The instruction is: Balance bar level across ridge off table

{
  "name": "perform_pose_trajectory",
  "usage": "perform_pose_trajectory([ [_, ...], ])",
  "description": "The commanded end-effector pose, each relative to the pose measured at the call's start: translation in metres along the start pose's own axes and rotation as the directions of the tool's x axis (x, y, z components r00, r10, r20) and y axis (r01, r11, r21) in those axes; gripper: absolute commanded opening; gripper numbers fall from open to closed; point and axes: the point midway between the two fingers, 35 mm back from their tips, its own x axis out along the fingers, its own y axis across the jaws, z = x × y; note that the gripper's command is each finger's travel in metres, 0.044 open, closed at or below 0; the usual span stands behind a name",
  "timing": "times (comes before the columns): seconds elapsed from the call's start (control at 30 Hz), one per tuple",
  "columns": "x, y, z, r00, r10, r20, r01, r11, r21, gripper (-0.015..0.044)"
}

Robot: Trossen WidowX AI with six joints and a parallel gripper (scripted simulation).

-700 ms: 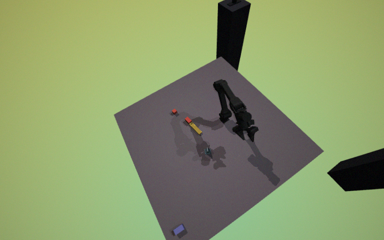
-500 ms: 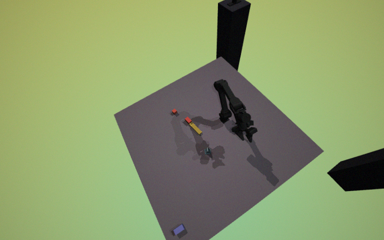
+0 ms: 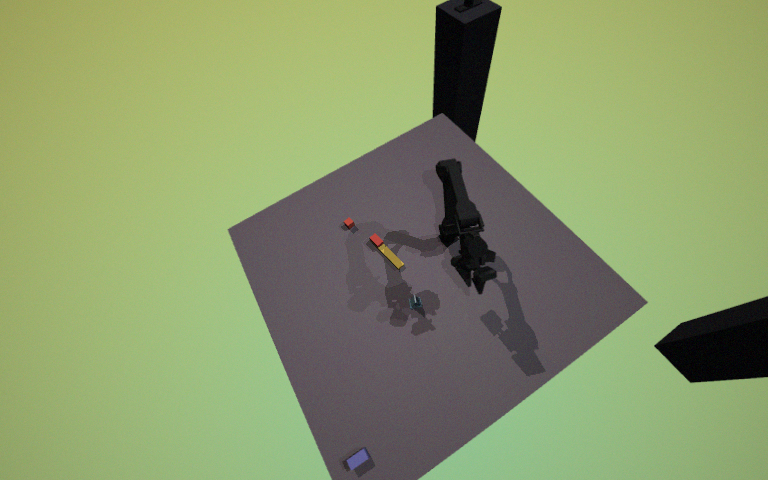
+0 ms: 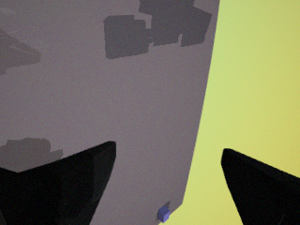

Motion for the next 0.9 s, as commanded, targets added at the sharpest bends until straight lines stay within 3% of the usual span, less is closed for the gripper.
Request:
perform_pose_trajectory([
  [0.0,0.001,0.005,-0.018,0.999,0.036,-0.036,-0.034,0.998,0.052,0.0315],
  [0.87,0.000,0.073,-0.112,0.932,0.326,-0.160,-0.260,0.907,0.332,0.0315],
])
